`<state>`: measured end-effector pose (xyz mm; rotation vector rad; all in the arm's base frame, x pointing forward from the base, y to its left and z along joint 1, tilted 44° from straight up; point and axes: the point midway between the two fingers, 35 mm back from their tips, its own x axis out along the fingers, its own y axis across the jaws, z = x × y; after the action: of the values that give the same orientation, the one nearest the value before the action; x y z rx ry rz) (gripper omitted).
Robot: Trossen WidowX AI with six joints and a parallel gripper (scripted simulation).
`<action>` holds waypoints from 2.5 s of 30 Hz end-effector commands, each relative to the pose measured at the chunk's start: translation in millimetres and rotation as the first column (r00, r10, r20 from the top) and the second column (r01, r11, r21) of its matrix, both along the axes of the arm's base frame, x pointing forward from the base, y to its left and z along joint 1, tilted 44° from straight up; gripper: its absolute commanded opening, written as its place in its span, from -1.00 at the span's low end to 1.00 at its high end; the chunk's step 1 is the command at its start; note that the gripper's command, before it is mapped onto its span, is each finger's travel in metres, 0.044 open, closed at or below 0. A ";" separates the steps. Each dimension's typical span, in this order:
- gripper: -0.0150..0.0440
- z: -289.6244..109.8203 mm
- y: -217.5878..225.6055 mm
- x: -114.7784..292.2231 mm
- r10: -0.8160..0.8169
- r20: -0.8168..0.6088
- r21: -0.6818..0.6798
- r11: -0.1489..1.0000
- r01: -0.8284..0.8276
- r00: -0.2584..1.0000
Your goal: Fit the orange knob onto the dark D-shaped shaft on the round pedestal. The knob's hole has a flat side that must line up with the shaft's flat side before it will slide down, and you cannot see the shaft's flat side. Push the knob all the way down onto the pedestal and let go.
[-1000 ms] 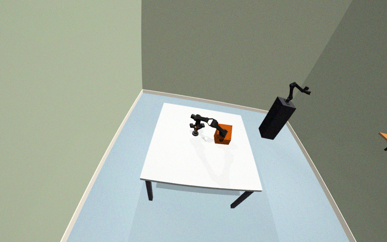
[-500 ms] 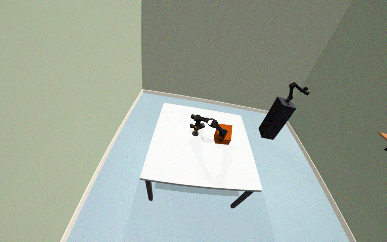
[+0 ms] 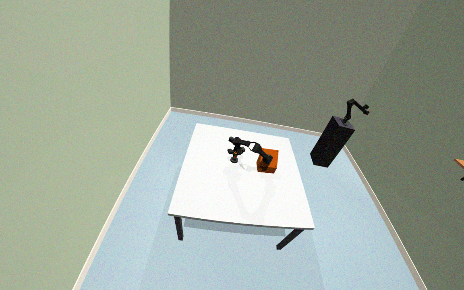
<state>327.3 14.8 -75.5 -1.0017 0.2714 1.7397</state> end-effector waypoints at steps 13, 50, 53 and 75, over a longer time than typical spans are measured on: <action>-0.49 1.2 0.2 0.2 0.018 0.024 0.003 1.000 -0.018 1.000; -0.49 -0.5 -0.8 0.5 0.168 0.166 0.006 0.985 -0.171 0.972; -0.49 -2.0 1.1 0.6 0.168 0.166 0.006 0.985 -0.171 0.972; -0.49 2.3 -0.4 -2.9 0.308 0.303 -0.012 0.948 -0.319 0.902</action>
<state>325.1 15.4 -74.8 -1.2678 -0.0630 1.8270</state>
